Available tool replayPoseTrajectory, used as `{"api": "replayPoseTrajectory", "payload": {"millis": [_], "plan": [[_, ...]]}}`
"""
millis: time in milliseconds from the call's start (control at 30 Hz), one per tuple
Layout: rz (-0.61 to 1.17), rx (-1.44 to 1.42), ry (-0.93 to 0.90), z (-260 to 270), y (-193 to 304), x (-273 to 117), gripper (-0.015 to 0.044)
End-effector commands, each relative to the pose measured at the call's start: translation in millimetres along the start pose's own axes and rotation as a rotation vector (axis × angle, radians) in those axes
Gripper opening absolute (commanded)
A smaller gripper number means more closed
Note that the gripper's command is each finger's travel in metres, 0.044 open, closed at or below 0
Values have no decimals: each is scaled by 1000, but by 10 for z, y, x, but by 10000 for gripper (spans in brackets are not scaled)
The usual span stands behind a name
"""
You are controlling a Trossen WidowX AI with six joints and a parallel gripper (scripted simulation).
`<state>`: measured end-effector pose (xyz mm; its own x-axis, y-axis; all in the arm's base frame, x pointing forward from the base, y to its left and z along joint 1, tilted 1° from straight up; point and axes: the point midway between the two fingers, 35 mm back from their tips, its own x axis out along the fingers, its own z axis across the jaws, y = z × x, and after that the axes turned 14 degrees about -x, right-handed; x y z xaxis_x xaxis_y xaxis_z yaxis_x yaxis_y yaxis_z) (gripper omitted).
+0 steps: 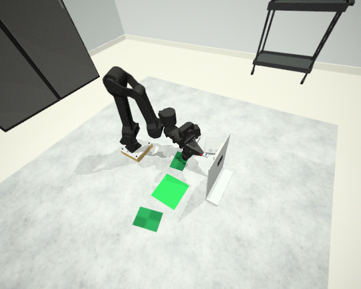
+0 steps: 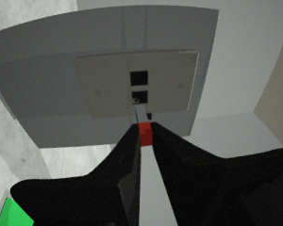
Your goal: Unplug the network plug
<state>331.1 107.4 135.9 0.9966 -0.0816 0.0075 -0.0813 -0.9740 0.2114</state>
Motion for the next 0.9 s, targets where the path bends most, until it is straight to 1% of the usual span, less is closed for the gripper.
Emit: {"api": "replayPoseTrajectory", "payload": {"millis": [0, 867], "plan": [[2, -6, -6, 22, 14, -47, 0], [2, -7, -7, 26, 15, -231, 0]]}}
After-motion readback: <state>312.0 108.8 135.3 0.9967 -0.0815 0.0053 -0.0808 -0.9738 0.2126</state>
